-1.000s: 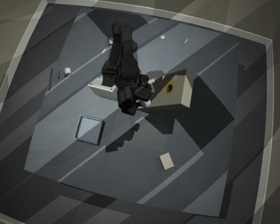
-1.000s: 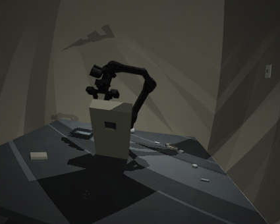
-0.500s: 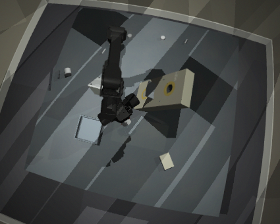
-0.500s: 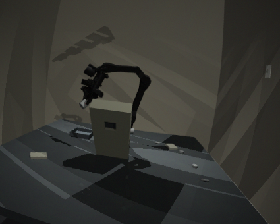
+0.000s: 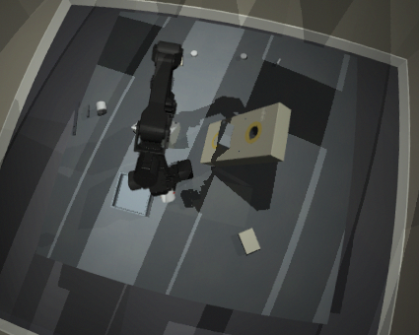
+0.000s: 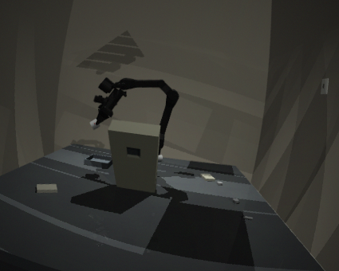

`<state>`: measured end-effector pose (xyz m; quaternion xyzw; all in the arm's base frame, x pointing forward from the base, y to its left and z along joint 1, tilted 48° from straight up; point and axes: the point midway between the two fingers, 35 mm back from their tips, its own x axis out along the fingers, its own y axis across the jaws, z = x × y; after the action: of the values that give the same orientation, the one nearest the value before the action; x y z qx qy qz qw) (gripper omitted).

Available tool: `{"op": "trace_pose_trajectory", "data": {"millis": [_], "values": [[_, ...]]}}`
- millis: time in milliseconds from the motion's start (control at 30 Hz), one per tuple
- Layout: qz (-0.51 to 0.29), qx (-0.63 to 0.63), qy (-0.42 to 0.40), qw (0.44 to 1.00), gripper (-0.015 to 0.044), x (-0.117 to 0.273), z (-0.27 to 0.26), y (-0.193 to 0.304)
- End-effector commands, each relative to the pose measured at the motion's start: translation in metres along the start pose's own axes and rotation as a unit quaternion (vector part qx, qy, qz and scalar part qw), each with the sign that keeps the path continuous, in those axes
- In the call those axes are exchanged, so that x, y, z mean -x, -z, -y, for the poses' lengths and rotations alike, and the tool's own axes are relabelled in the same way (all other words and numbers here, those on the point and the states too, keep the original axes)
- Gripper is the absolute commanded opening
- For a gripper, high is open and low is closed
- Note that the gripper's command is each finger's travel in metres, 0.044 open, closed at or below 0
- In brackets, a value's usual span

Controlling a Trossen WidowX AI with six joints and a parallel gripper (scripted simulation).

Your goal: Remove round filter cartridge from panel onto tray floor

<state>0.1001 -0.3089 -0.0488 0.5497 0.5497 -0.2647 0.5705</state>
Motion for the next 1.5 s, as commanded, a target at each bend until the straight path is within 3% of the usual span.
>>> {"op": "trace_pose_trajectory", "data": {"millis": [0, 733, 967, 1467], "values": [[-0.003, -0.036, 0.020, 0.999, 0.0000, -0.013, 0.026, 0.008], [-0.005, -0.268, 0.157, 0.951, 0.0000, -0.090, 0.159, 0.111], [-0.006, -0.283, 0.165, 0.945, 0.0000, -0.097, 0.164, 0.122], [-0.007, -0.283, 0.166, 0.945, 0.0000, -0.158, 0.164, 0.160]]}}
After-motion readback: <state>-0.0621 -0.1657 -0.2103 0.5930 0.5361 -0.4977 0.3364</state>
